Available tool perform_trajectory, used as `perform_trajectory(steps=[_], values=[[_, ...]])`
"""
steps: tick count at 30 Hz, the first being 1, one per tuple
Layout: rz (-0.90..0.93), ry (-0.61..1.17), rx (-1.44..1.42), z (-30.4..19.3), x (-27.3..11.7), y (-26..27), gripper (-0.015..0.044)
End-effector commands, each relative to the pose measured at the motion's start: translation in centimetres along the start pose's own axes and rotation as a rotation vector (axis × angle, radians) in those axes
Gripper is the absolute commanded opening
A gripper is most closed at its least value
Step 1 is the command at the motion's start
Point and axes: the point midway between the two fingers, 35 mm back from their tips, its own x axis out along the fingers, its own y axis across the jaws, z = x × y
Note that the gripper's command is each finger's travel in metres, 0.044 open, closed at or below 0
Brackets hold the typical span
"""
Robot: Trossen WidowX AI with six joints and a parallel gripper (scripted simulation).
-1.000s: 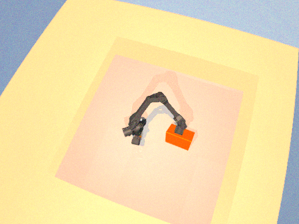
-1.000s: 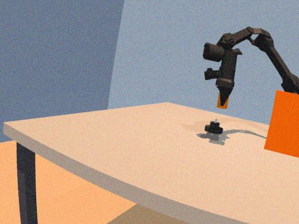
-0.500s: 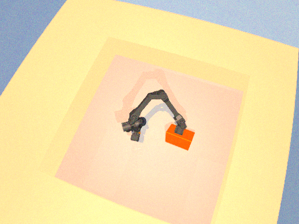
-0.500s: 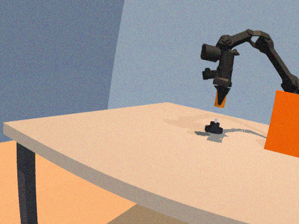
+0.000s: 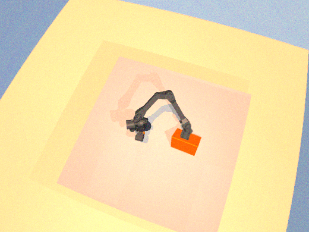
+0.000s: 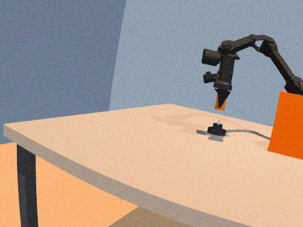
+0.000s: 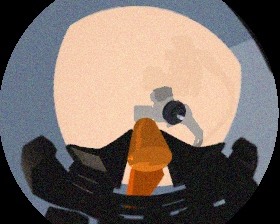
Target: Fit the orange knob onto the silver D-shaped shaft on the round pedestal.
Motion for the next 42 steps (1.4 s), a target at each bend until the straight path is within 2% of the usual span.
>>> perform_trajectory(steps=[1,33,42], values=[[-0.004,-0.007,-0.002,0.3,0.1,-1.1,0.0000],[-0.037,0.005,0.005,0.3,3.0,-10.8,0.0000],[-0.038,0.007,-0.108,0.2,3.1,-11.0,0.0000]])
